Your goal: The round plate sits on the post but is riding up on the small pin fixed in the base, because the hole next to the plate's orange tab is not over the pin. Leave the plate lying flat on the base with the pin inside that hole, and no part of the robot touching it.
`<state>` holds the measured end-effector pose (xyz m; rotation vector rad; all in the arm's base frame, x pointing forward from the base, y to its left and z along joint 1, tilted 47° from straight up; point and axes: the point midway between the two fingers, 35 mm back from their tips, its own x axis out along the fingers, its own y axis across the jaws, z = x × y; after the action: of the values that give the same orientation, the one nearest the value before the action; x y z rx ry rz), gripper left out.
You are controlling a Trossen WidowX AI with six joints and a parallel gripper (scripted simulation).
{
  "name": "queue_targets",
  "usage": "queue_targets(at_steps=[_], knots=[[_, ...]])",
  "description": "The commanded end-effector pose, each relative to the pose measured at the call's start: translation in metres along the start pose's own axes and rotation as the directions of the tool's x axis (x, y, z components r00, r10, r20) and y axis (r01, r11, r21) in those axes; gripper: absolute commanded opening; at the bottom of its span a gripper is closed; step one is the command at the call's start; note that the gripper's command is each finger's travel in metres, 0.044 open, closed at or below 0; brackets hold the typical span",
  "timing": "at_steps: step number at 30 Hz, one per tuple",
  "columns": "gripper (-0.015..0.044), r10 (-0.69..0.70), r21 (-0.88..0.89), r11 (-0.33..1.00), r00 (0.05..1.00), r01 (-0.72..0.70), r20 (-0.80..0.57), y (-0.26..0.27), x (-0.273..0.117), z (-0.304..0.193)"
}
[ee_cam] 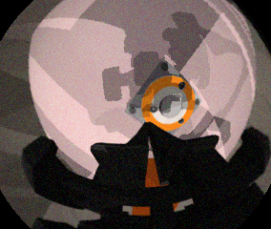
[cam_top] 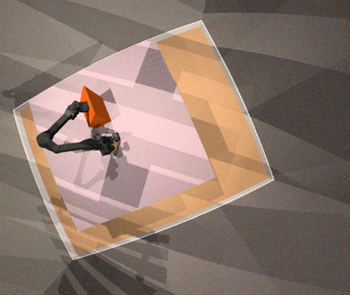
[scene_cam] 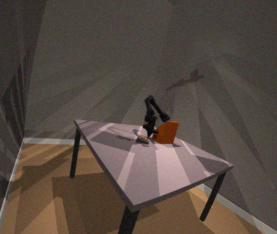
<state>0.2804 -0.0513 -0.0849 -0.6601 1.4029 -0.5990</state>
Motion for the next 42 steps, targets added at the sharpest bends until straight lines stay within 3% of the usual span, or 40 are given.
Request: queue_targets(at_steps=[1, 42], knots=[[0.0000, -0.011, -0.016, 1.000, 1.000, 0.011, -0.017, 0.000, 0.021, -0.008], [0.0000, -0.011, -0.014, 1.000, 1.000, 0.011, -0.015, 0.006, 0.022, 0.030]])
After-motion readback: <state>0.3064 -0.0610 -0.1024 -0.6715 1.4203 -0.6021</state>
